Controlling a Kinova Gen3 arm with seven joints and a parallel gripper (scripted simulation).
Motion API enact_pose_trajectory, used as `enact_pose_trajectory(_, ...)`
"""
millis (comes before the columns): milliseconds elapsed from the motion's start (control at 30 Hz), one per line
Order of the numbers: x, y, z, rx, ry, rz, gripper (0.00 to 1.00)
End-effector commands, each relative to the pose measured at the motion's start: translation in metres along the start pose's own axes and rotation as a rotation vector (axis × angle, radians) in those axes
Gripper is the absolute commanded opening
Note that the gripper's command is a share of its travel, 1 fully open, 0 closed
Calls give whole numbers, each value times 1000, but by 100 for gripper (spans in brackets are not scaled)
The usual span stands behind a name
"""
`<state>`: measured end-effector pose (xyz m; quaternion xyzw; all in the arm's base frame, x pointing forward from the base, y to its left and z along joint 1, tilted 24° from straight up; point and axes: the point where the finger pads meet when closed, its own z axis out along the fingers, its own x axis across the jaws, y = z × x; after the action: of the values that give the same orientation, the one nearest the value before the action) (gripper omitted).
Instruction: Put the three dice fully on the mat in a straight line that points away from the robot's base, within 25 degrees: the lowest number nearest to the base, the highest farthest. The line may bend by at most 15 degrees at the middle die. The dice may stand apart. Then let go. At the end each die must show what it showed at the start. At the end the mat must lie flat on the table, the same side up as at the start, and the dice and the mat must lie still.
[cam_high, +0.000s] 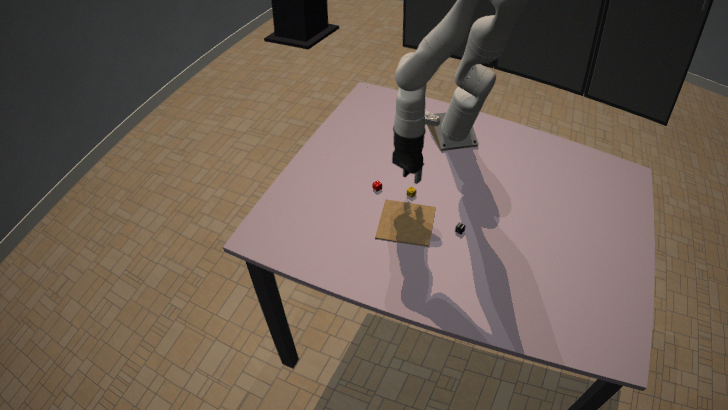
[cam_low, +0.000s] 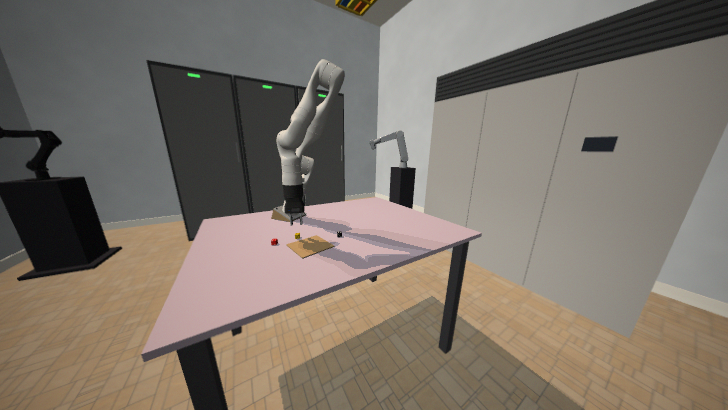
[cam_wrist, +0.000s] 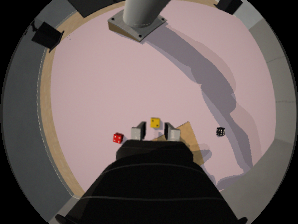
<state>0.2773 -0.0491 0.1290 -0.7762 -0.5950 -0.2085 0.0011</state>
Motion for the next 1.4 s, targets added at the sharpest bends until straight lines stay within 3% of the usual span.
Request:
enact_pose_trajectory(0, -1, -2, 5, 8, -2, 4, 70)
enact_pose_trajectory(733, 0, -2, 31, 8, -2, 4, 70)
enact_pose_trajectory(1367, 0, -2, 36, 8, -2, 4, 70)
